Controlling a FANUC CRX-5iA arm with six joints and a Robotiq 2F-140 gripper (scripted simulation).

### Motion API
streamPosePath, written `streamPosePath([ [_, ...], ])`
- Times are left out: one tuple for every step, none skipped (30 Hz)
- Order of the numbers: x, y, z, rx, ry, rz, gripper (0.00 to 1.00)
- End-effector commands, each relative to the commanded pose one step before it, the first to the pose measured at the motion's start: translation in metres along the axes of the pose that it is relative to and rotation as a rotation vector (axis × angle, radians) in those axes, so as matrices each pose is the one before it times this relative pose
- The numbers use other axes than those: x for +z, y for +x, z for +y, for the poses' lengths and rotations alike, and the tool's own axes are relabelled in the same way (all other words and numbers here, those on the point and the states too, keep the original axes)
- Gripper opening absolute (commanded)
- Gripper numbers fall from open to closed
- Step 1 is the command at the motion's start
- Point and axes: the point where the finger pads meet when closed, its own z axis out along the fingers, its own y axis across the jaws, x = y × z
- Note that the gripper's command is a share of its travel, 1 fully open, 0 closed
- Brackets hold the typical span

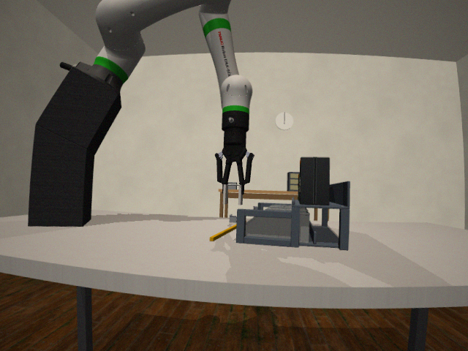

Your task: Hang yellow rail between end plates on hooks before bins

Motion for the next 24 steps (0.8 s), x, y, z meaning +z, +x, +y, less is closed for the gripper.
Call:
streamPosePath([
  [-0.00009, -0.00004, 0.00016, 0.00000, -0.00027, -0.00008, 0.30],
  [0.00000, 0.00000, 0.00000, 0.00000, 0.00000, 0.00000, 0.30],
  [0.00000, 0.00000, 0.00000, 0.00000, 0.00000, 0.00000, 0.30],
  [0.00000, 0.00000, 0.00000, 0.00000, 0.00000, 0.00000, 0.30],
  [0.00000, 0.00000, 0.00000, 0.00000, 0.00000, 0.00000, 0.30],
  [0.00000, 0.00000, 0.00000, 0.00000, 0.00000, 0.00000, 0.30],
  [0.00000, 0.00000, 0.00000, 0.00000, 0.00000, 0.00000, 0.30],
  [0.00000, 0.00000, 0.00000, 0.00000, 0.00000, 0.00000, 0.30],
  [0.00000, 0.00000, 0.00000, 0.00000, 0.00000, 0.00000, 0.30],
  [0.00000, 0.00000, 0.00000, 0.00000, 0.00000, 0.00000, 0.30],
  [0.00000, 0.00000, 0.00000, 0.00000, 0.00000, 0.00000, 0.30],
  [0.00000, 0.00000, 0.00000, 0.00000, 0.00000, 0.00000, 0.30],
  [0.00000, 0.00000, 0.00000, 0.00000, 0.00000, 0.00000, 0.30],
  [0.00000, 0.00000, 0.00000, 0.00000, 0.00000, 0.00000, 0.30],
  [0.00000, 0.00000, 0.00000, 0.00000, 0.00000, 0.00000, 0.30],
  [0.00000, 0.00000, 0.00000, 0.00000, 0.00000, 0.00000, 0.30],
  [0.00000, 0.00000, 0.00000, 0.00000, 0.00000, 0.00000, 0.30],
  [0.00800, 0.00004, 0.00004, 0.00000, 0.00000, 0.00000, 0.30],
  [0.00800, 0.00004, 0.00004, 0.00000, 0.00000, 0.00000, 0.30],
  [0.00800, 0.00004, 0.00004, 0.00000, 0.00000, 0.00000, 0.30],
  [0.00800, 0.00004, 0.00004, 0.00000, 0.00000, 0.00000, 0.30],
  [0.00800, 0.00004, 0.00004, 0.00000, 0.00000, 0.00000, 0.30],
  [0.00000, 0.00000, 0.00000, 0.00000, 0.00000, 0.00000, 0.30],
  [0.00000, 0.00000, 0.00000, 0.00000, 0.00000, 0.00000, 0.30],
])
